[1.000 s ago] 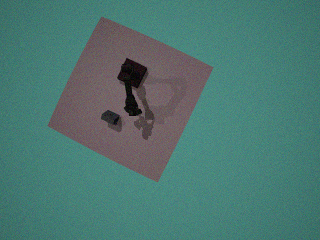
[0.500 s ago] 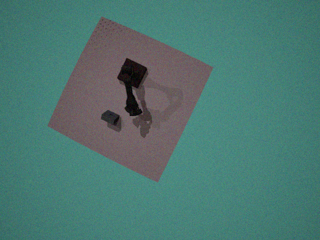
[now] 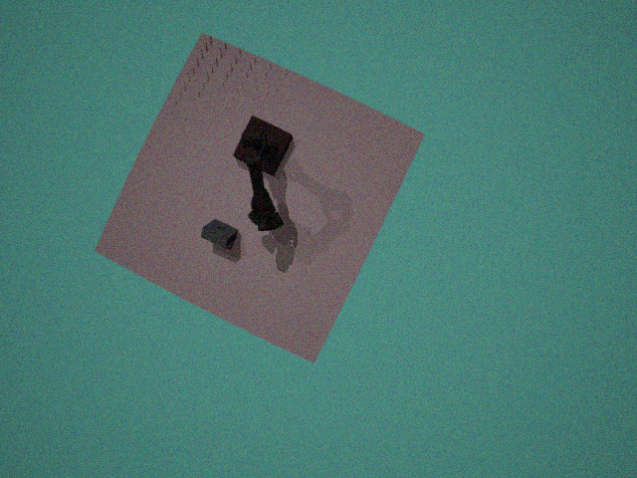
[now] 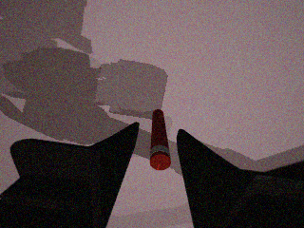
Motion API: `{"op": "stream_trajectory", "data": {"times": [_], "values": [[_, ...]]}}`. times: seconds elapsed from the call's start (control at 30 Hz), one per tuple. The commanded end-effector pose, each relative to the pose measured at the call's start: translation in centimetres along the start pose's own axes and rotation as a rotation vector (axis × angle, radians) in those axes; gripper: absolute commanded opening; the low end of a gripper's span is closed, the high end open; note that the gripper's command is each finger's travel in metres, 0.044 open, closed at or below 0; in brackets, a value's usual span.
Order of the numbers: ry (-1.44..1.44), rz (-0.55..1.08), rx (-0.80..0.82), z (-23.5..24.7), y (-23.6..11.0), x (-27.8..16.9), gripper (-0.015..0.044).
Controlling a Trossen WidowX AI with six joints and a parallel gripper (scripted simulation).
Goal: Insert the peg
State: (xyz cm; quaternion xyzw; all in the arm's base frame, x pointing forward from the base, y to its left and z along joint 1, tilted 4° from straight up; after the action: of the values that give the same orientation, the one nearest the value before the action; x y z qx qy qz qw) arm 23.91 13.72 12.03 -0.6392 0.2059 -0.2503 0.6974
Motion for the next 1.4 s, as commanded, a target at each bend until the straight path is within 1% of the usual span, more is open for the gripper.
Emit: {"op": "stream_trajectory", "data": {"times": [0.0, 0.07, 0.3, 0.47, 1.07, 1.37], "values": [[0.000, 0.000, 0.001, 0.0, 0.0, 0.0, 0.0099], [0.000, 0.000, 0.001, 0.0, 0.0, 0.0, 0.0046], [0.000, 0.000, 0.001, 0.0, 0.0, 0.0, 0.0000], [0.001, 0.001, 0.000, 0.1, -1.0, 0.1, 0.0000], [0.005, 0.006, -0.002, 0.5, -7.8, 0.4, 0.0000], [0.046, 0.001, 0.029, 0.2, -7.7, 1.0, 0.0000]]}}
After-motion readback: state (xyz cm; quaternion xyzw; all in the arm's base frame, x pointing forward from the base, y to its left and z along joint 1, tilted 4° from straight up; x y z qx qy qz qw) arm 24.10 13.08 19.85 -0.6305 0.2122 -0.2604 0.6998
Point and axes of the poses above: the point midway between the two fingers, 35 mm back from their tips, its own y axis out along the fingers, its own z axis across the jaws, x = y × z, the point moved 7 cm from there along -y, back along the fingers, and after that the axes turned 3 degrees about y, right-handed, at the moved point
